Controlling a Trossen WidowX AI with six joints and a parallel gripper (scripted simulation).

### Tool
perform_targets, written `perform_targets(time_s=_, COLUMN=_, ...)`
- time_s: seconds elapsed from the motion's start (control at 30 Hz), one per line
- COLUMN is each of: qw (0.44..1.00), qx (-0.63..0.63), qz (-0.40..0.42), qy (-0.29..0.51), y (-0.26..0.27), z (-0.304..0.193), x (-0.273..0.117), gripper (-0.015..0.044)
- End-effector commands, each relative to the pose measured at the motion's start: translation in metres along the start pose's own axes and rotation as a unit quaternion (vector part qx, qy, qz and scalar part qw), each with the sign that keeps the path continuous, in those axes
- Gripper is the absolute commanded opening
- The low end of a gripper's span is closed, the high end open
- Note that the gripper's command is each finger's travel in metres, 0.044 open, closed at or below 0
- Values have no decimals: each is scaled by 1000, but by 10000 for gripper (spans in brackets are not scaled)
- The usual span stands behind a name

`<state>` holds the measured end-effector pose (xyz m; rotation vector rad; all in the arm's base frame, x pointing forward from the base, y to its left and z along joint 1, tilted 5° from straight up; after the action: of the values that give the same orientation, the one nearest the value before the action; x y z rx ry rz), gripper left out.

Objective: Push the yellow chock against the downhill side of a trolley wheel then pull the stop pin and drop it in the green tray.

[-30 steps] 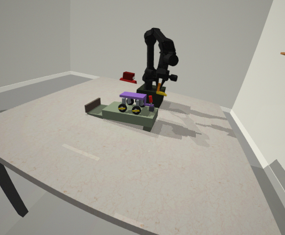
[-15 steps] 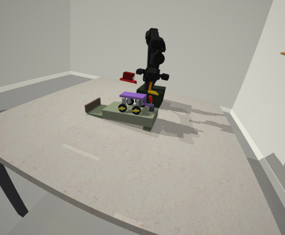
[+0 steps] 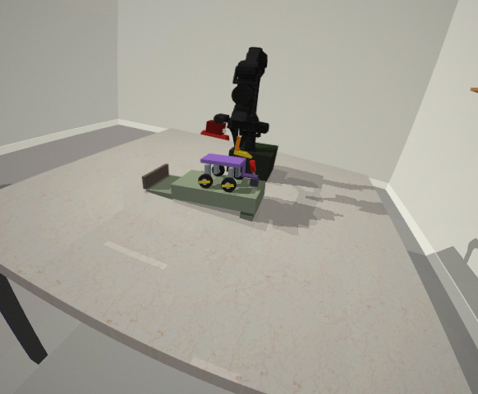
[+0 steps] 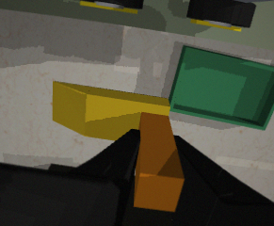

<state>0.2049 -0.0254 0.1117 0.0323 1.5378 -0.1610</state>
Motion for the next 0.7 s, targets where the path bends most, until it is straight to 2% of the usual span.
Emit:
perform_targets(time_s=0.0, qw=1000, qx=-1, qz=-1, qy=0, y=-13, z=2, x=1, gripper=0)
perform_targets(time_s=0.67, qw=1000, qx=-1, qz=-4, qy=-1, y=-84, z=14, x=5, gripper=0)
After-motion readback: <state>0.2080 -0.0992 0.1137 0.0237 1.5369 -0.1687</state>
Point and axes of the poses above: the point midway between the two fingers, 35 mm back from their tips, its own x axis out along the fingers, its own y axis across the jaws, z = x × y, the point moved 1 cm from there along -x, back along the fingers, and after that the axes turned 4 degrees about -x, right-handed, at the moved point
